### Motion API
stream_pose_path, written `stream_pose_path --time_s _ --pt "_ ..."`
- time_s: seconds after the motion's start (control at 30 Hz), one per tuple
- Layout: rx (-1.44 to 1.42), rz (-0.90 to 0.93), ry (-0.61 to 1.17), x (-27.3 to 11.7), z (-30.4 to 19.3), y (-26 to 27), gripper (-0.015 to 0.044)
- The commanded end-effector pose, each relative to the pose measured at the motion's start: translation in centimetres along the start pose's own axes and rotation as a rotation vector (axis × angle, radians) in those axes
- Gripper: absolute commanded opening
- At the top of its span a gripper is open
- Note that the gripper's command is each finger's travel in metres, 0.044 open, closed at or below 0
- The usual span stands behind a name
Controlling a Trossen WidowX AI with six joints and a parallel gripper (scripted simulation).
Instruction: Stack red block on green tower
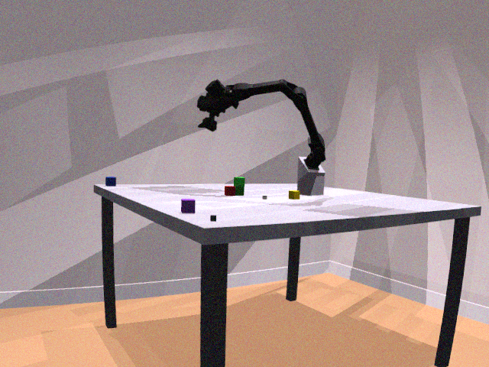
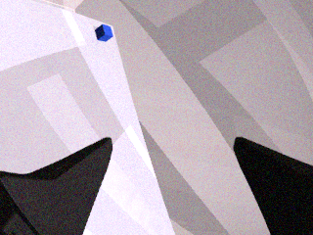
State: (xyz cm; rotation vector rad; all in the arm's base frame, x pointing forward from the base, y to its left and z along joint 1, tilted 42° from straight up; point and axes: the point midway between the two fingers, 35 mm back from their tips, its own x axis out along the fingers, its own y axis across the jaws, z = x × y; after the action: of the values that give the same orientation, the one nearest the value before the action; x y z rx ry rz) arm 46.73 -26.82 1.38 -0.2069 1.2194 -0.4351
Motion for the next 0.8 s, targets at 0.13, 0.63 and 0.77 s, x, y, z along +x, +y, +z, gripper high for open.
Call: stream_pose_path --time_s 0.13,0.63,0.77 --pt "-0.014 0.470 0.153 -1.2 -3.7 11.5 0.0440" --pt "0.137 1.086 0.528 -9.5 -8.9 23.7 0.0440" --pt "0.137 1.086 0.528 -9.5 -8.9 23.7 0.0440"
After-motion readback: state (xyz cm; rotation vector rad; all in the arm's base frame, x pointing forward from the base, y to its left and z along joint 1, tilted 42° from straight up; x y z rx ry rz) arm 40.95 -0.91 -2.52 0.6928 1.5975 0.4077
